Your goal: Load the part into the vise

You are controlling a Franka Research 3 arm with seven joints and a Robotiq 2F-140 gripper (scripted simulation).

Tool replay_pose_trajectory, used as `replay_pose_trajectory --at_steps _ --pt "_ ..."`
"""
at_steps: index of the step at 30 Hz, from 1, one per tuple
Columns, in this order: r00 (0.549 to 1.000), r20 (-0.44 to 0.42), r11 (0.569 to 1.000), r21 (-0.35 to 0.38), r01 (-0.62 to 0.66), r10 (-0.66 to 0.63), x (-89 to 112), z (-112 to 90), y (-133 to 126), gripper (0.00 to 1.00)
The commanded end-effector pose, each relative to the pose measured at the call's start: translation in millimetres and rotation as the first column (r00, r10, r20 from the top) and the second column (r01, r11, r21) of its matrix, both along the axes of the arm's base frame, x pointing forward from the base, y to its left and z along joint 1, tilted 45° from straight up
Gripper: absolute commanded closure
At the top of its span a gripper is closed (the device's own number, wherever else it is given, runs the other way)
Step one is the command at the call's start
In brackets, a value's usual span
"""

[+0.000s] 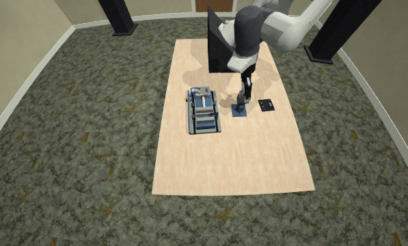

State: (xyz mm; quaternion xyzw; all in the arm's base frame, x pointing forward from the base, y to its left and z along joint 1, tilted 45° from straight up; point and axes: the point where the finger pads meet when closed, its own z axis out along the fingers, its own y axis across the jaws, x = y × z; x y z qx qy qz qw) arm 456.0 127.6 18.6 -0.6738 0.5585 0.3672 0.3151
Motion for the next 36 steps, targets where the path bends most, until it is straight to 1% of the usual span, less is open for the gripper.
replay_pose_trajectory --at_steps 1,8,10,16,25,27,36 --pt "1.0 -0.004 0.998 -0.067 0.02 -0.021 3.5 -3.6 -3.9 0.49" --pt "1.0 0.012 0.987 -0.161 0.022 -0.02 3.3 -1.7 -2.3 0.49" --pt "1.0 0.012 0.987 -0.161 0.022 -0.02 3.3 -1.7 -2.3 0.49" --pt "0.999 0.028 0.969 -0.247 0.025 -0.018 3.0 -0.1 -0.8 0.49" --pt "0.999 0.052 0.926 -0.377 0.031 -0.012 2.5 2.2 1.9 0.49" --pt "0.999 0.052 0.926 -0.377 0.031 -0.012 2.5 2.2 1.9 0.49" --pt "0.997 0.076 0.864 -0.502 0.041 -0.003 2.0 4.1 5.0 0.49"
